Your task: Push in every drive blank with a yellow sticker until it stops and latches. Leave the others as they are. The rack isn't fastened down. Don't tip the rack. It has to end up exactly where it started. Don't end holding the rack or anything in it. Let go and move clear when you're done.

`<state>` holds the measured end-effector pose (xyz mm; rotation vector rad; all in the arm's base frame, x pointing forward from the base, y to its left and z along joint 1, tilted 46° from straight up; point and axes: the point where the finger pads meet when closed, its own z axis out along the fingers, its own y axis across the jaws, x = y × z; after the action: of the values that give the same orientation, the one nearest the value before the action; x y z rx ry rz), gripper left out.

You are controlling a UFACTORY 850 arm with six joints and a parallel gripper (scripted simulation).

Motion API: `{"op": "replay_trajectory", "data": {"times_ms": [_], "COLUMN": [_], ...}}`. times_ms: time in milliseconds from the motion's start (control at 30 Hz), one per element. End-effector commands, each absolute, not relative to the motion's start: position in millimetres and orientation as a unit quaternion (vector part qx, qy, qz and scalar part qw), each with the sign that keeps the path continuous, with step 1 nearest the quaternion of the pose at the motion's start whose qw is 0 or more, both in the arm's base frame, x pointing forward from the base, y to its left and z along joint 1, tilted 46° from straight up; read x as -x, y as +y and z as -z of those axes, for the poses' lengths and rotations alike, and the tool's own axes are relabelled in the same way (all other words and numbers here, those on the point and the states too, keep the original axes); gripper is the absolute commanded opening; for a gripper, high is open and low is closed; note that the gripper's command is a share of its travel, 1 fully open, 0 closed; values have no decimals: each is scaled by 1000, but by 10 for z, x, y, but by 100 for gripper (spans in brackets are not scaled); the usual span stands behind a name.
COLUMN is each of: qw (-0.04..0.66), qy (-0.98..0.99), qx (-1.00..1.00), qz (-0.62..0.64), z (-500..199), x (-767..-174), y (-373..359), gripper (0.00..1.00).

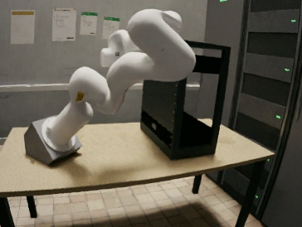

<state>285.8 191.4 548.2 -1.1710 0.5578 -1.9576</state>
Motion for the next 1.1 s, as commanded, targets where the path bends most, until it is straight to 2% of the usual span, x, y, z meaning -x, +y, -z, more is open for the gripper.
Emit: {"op": "replay_trajectory", "data": {"times_ms": [0, 1067], "qw": [387, 387], "qy": [219, 219], "qx": [459, 459], "qz": [769, 769], "z": [-5491, -5521], "x": [-2860, -2912], "y": [1917, 1917], "gripper": [0, 0]}}
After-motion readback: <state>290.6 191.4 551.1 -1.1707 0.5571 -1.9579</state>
